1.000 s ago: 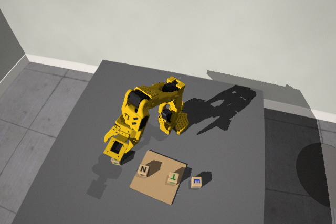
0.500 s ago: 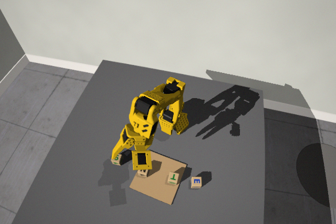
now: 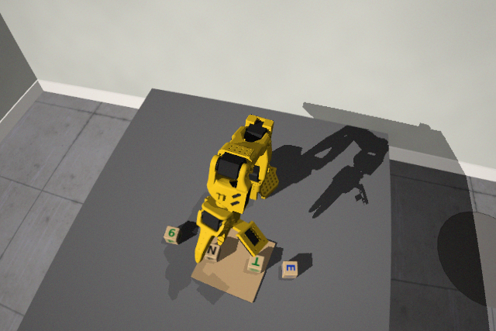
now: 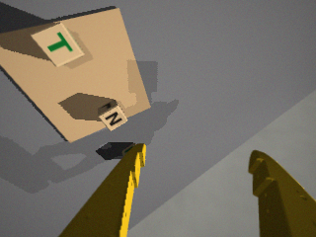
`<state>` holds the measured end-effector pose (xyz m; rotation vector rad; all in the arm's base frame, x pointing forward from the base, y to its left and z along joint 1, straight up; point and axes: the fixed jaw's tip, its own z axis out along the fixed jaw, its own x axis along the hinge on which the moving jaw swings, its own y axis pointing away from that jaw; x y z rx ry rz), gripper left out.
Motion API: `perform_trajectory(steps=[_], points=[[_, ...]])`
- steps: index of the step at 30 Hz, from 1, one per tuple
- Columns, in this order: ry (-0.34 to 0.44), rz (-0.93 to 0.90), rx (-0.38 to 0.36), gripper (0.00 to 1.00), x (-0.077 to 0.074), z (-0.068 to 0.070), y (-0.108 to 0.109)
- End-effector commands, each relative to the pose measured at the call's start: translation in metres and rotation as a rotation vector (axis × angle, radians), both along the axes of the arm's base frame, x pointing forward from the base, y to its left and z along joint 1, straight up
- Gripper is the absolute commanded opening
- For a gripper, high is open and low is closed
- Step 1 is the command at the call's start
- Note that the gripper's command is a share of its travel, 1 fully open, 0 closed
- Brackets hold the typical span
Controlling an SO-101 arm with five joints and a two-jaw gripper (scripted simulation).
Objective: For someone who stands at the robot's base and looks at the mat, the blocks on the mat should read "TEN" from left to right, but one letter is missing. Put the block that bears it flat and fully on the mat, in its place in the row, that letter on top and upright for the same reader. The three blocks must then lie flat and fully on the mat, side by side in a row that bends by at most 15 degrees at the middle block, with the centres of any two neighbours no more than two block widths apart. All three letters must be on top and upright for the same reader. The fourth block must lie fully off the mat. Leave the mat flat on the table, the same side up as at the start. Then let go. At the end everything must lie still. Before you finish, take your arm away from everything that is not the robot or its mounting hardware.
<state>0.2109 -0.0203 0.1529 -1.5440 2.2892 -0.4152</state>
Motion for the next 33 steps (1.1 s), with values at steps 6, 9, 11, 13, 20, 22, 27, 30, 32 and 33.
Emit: perform_trajectory(steps=[6,9,11,13,20,22,27,30,32,33], points=[[-0.074,0.457,-0.176,0.35,0.003,0.011,0.027],[-0.073,0.507,-0.194,0.35,0.003,0.011,0.030],[-0.073,0.606,-0.231,0.35,0.003,0.010,0.035],[-0.073,0.703,-0.268,0.35,0.003,0.009,0.041],[-0.083,1.026,-0.390,0.35,0.001,0.006,0.060],[-0.087,1.112,-0.423,0.35,0.001,0.006,0.065],[-0.095,1.234,-0.471,0.35,0.000,0.005,0.072],[-0.104,1.347,-0.516,0.35,-0.002,0.004,0.079],[-0.111,1.418,-0.544,0.35,-0.002,0.003,0.083],[-0.114,1.451,-0.557,0.35,-0.003,0.003,0.085]])
